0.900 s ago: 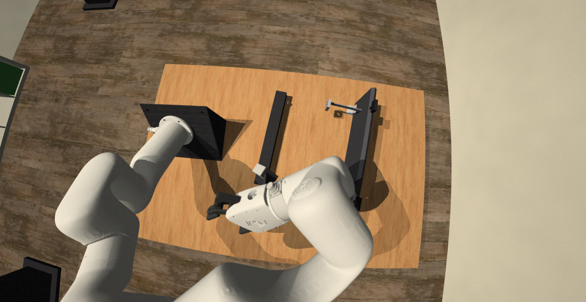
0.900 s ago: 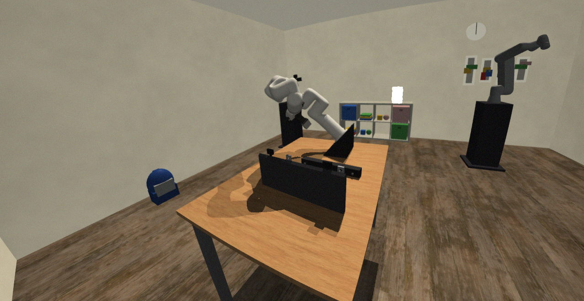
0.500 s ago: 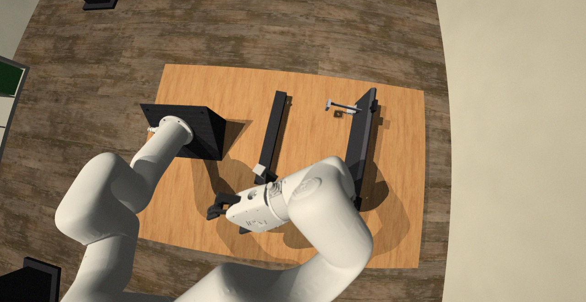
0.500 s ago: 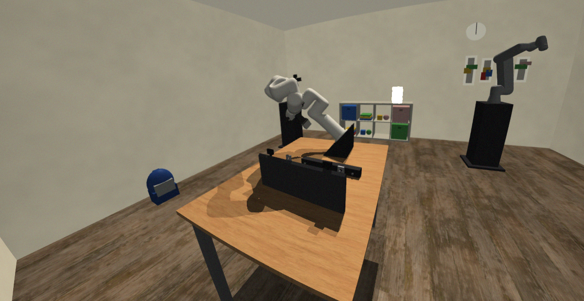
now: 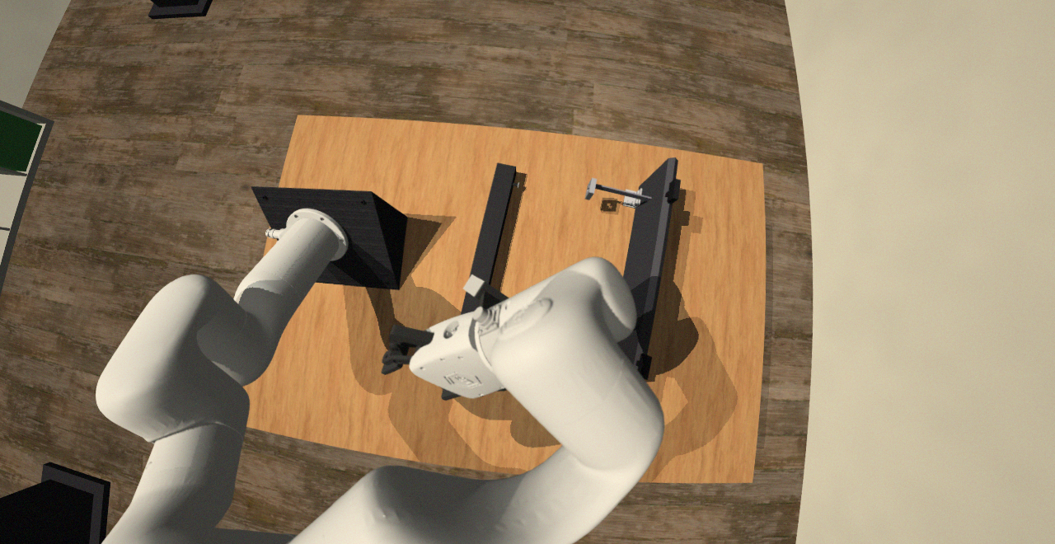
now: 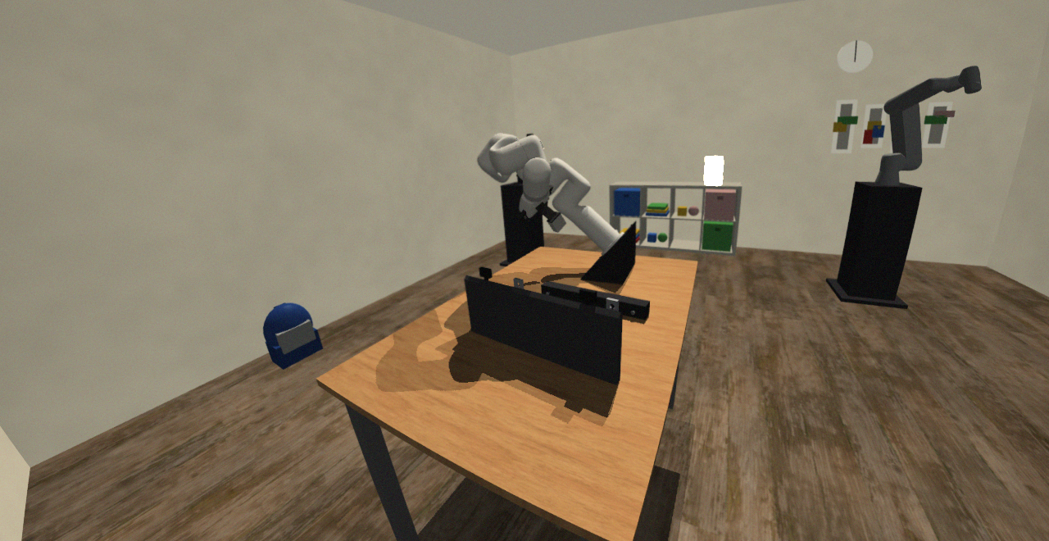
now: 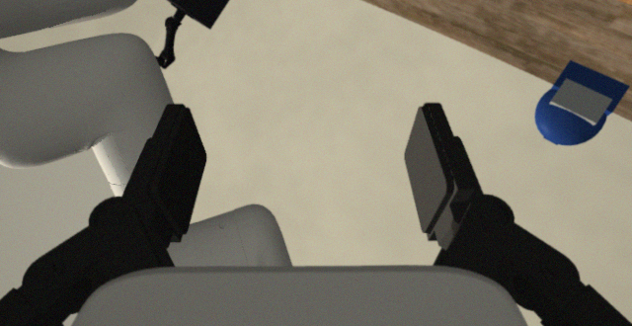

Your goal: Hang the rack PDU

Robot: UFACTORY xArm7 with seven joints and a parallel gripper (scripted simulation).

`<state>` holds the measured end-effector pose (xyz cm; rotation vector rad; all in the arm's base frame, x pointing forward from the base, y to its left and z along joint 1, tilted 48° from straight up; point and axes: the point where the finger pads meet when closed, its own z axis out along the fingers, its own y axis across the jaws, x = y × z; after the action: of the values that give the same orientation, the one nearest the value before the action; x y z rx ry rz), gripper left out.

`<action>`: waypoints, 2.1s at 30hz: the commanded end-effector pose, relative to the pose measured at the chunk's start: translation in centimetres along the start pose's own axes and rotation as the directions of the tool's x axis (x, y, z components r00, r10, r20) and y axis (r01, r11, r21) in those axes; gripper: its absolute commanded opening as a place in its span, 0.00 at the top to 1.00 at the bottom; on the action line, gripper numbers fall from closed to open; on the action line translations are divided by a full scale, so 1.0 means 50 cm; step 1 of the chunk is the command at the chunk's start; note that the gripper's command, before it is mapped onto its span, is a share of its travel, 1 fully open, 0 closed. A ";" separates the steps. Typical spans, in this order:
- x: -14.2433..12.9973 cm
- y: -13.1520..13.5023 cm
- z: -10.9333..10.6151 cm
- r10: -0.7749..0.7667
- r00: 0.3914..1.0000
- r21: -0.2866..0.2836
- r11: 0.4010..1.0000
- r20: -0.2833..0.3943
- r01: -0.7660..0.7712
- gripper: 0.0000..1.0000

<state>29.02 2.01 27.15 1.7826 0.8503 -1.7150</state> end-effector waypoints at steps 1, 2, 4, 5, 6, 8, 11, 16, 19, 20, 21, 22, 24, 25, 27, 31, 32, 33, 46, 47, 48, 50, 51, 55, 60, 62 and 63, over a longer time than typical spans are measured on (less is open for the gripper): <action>0.078 0.000 -0.032 -0.007 0.991 -0.154 0.988 -0.132 -0.013 0.00; 0.110 -0.003 -0.050 -0.021 0.982 -0.216 0.976 -0.187 -0.020 0.00; 0.110 -0.003 -0.050 -0.021 0.982 -0.216 0.976 -0.187 -0.020 0.00; 0.143 -0.008 -0.071 -0.042 0.969 -0.280 0.960 -0.243 -0.028 0.00; 0.143 -0.008 -0.071 -0.042 0.969 -0.280 0.960 -0.243 -0.028 0.00; 0.176 -0.017 -0.094 -0.070 0.952 -0.342 0.939 -0.297 -0.037 0.00; 0.207 -0.028 -0.119 -0.104 0.932 -0.401 0.915 -0.346 -0.048 0.00; 0.260 -0.057 -0.166 -0.179 0.887 -0.503 0.861 -0.427 -0.068 0.00; 0.299 -0.087 -0.204 -0.249 0.842 -0.577 0.812 -0.478 -0.086 0.00; 0.299 -0.087 -0.204 -0.249 0.842 -0.577 0.812 -0.478 -0.086 0.00; 0.313 -0.101 -0.218 -0.278 0.824 -0.602 0.793 -0.493 -0.093 0.00; 0.322 -0.112 -0.229 -0.299 0.810 -0.621 0.778 -0.504 -0.098 0.00; 0.322 -0.112 -0.229 -0.299 0.810 -0.621 0.778 -0.504 -0.098 0.00; 0.329 -0.119 -0.236 -0.314 0.801 -0.633 0.768 -0.510 -0.102 0.00; 0.334 -0.125 -0.241 -0.326 0.793 -0.642 0.759 -0.515 -0.105 0.00; 0.334 -0.125 -0.242 -0.327 0.792 -0.643 0.759 -0.515 -0.105 0.00; 0.334 -0.125 -0.242 -0.327 0.792 -0.643 0.759 -0.515 -0.105 0.00; 0.334 -0.125 -0.242 -0.327 0.792 -0.643 0.759 -0.515 -0.105 0.03; 0.334 -0.125 -0.242 -0.327 0.792 -0.643 0.759 -0.515 -0.105 0.03; 0.334 -0.125 -0.242 -0.327 0.792 -0.643 0.759 -0.515 -0.105 0.03; 0.334 -0.125 -0.242 -0.327 0.792 -0.643 0.759 -0.515 -0.105 0.03; 0.334 -0.125 -0.242 -0.327 0.792 -0.643 0.759 -0.515 -0.105 0.03; 0.334 -0.125 -0.242 -0.327 0.792 -0.643 0.759 -0.515 -0.105 0.03; 0.334 -0.125 -0.242 -0.327 0.792 -0.643 0.759 -0.515 -0.105 0.03; 0.334 -0.125 -0.242 -0.327 0.792 -0.643 0.759 -0.515 -0.105 0.03; 0.334 -0.125 -0.242 -0.327 0.792 -0.643 0.759 -0.515 -0.105 0.03; 0.334 -0.125 -0.242 -0.327 0.792 -0.643 0.759 -0.515 -0.105 0.03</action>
<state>32.46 16.35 11.53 1.7723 1.6225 -0.6909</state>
